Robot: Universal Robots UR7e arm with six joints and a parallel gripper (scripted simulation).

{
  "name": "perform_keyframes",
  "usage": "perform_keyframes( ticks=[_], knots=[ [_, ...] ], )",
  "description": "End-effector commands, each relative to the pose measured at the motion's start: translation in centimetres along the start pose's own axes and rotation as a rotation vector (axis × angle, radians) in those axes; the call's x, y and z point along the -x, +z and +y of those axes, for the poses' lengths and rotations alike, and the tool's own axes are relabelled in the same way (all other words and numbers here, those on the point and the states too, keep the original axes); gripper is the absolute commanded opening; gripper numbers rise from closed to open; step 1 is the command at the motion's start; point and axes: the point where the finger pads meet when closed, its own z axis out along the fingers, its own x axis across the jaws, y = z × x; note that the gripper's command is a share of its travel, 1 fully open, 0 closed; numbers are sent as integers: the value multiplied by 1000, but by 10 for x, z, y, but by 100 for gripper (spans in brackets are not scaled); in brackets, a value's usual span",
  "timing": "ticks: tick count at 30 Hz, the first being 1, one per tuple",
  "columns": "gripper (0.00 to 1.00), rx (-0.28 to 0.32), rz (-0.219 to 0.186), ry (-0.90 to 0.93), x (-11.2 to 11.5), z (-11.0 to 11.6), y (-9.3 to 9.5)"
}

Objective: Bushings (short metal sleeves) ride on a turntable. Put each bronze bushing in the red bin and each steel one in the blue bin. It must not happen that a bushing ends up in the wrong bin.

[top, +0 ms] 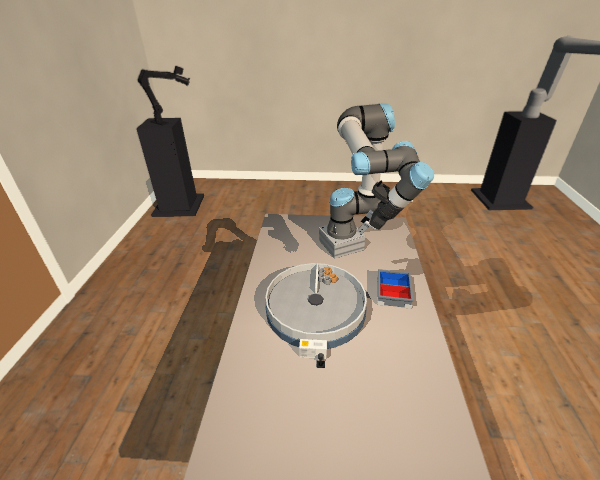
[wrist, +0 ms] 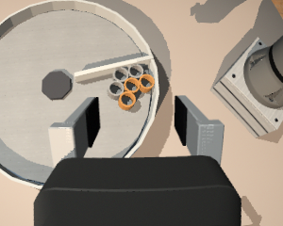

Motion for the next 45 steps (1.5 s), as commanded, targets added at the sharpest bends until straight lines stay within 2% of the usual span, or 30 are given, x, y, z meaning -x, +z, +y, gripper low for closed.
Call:
perform_keyframes(
  ticks=[1,3,7,9,11,13,15,18,45],
  knots=[
    [100,143,-51,1,-1,-1,1],
    [100,197,-70,3,-1,-1,1],
    [100,204,-73,3,-1,-1,1],
    [100,312,-111,6,-1,-1,1],
    [100,354,-126,8,-1,-1,1],
    [100,354,-126,8,-1,-1,1],
    [100,438,-156,10,-1,-1,1],
    [100,504,-179,12,-1,-1,1],
    [100,507,-180,13,-1,-1,1]
  ],
)
